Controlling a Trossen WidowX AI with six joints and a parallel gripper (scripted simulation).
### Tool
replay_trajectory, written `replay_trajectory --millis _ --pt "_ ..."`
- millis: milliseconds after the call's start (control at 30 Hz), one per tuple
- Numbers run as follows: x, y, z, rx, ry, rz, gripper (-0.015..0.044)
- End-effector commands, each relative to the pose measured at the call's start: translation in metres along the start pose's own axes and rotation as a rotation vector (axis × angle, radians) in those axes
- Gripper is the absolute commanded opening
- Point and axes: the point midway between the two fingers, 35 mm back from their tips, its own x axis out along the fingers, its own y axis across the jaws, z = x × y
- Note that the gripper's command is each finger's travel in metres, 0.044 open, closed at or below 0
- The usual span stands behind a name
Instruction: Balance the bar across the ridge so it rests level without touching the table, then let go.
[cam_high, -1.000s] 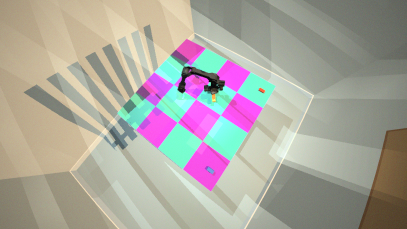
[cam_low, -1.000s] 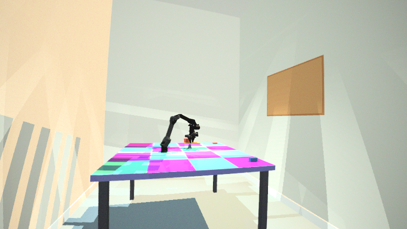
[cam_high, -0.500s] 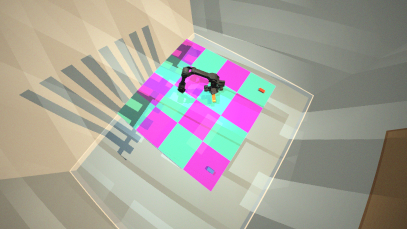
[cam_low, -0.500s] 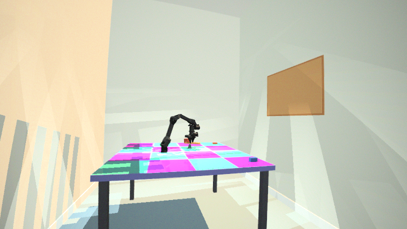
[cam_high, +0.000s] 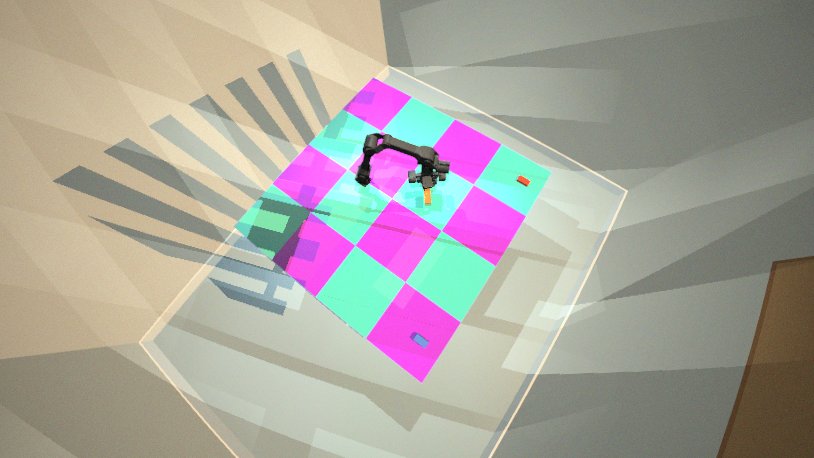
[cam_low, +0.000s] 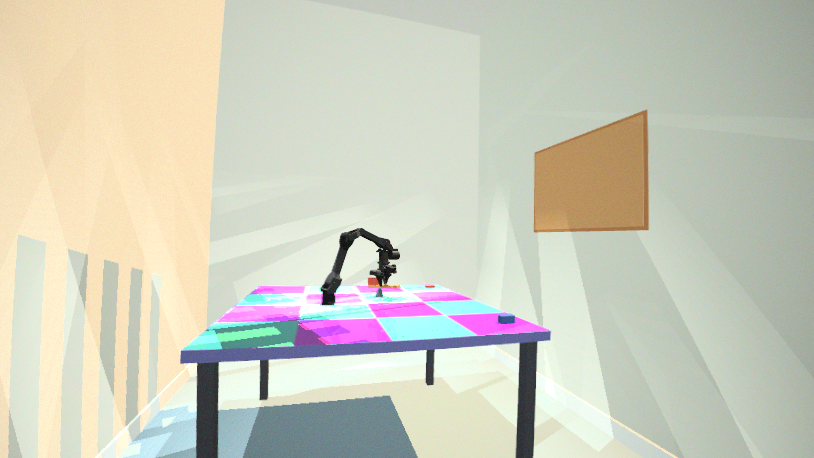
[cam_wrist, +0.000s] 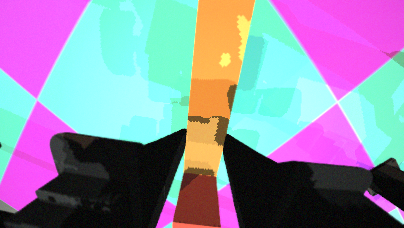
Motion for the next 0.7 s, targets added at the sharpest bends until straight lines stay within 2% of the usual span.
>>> replay_trajectory --millis 0,667 --pt "0.0012 0.0001 -0.0006 0.002 0.003 0.000 0.0000" --pt "0.0029 0.0001 -0.0007 0.002 0.003 0.000 0.0000"
